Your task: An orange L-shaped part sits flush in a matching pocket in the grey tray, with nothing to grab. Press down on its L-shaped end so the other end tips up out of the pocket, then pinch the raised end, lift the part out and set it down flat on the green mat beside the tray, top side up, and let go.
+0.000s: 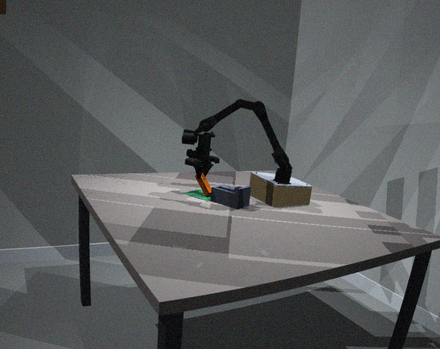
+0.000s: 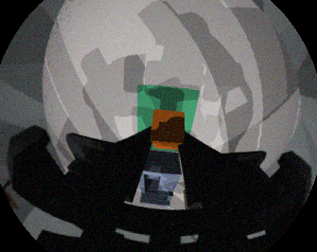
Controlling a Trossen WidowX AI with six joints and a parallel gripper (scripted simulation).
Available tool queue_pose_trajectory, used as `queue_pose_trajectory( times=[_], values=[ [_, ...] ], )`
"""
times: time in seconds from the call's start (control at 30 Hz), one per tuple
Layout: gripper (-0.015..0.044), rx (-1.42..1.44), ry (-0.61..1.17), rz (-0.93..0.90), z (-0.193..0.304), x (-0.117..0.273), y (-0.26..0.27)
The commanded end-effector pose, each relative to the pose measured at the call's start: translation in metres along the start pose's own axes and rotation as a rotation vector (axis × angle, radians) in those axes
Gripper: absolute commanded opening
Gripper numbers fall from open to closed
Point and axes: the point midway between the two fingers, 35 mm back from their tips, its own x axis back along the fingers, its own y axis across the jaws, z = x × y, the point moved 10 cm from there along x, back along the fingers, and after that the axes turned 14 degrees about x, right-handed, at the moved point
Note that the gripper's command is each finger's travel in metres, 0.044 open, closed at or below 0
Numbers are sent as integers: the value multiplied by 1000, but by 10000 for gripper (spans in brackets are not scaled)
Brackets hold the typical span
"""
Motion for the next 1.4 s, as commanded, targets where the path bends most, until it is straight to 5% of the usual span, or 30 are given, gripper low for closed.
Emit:
queue_pose_trajectory(
  times=[0.0,0.13,0.47,0.63,0.77,1.37],
  values=[
    [0,4,-2,4,0,-1,0],
    [0,0,0,0,0,0,0],
    [263,0,0,0,0,3,0],
    [394,3,-1,3,-3,51,1],
    [400,4,-2,4,0,86,0],
    [400,1,-18,-6,-1,81,1]
  ],
)
